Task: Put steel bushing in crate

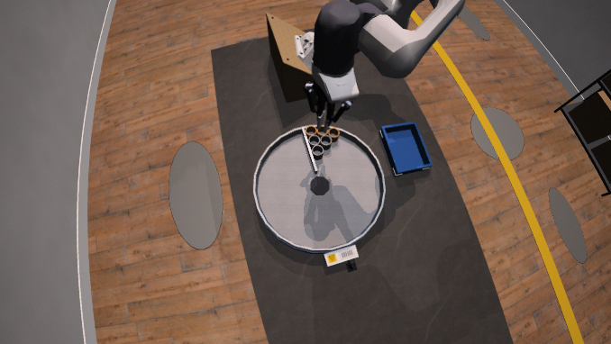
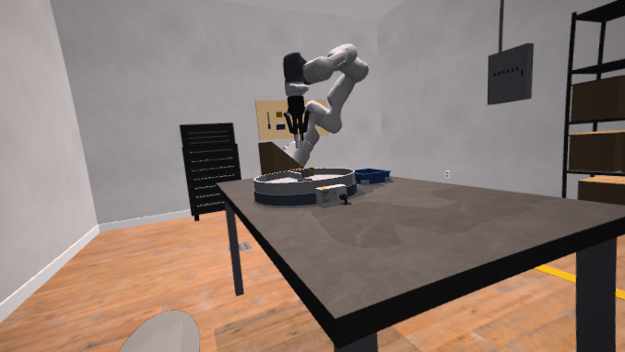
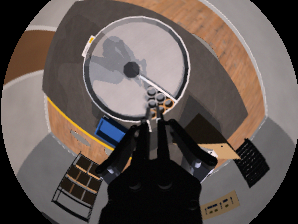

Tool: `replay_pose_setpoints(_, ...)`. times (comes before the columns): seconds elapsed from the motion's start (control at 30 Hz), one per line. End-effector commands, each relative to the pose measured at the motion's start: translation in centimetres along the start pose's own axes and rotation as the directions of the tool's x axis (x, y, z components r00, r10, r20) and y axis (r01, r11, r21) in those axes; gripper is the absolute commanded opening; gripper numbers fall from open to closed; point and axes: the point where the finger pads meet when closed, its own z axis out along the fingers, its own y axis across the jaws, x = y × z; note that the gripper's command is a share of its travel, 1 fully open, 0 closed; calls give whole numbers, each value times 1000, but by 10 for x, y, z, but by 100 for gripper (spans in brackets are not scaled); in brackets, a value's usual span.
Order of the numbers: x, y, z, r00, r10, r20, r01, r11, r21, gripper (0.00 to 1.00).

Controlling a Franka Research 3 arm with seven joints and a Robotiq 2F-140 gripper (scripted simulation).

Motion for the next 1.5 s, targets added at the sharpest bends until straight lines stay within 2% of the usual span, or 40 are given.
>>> replay_pose_setpoints(0.0,0,1,1,1000,10,-1,-10,1000,0,10)
replay_pose_setpoints(0.93,0,1,2,1000,8,-1,-8,1000,0,10)
replay_pose_setpoints(1.03,4,-2,11,1000,-19,-1,19,1000,0,10)
replay_pose_setpoints(1.23,17,-11,53,991,-130,0,130,991,-1,10)
replay_pose_setpoints(1.3,17,-11,53,991,-130,0,130,991,-1,10)
replay_pose_setpoints(1.47,23,-15,73,984,-180,0,180,984,0,10)
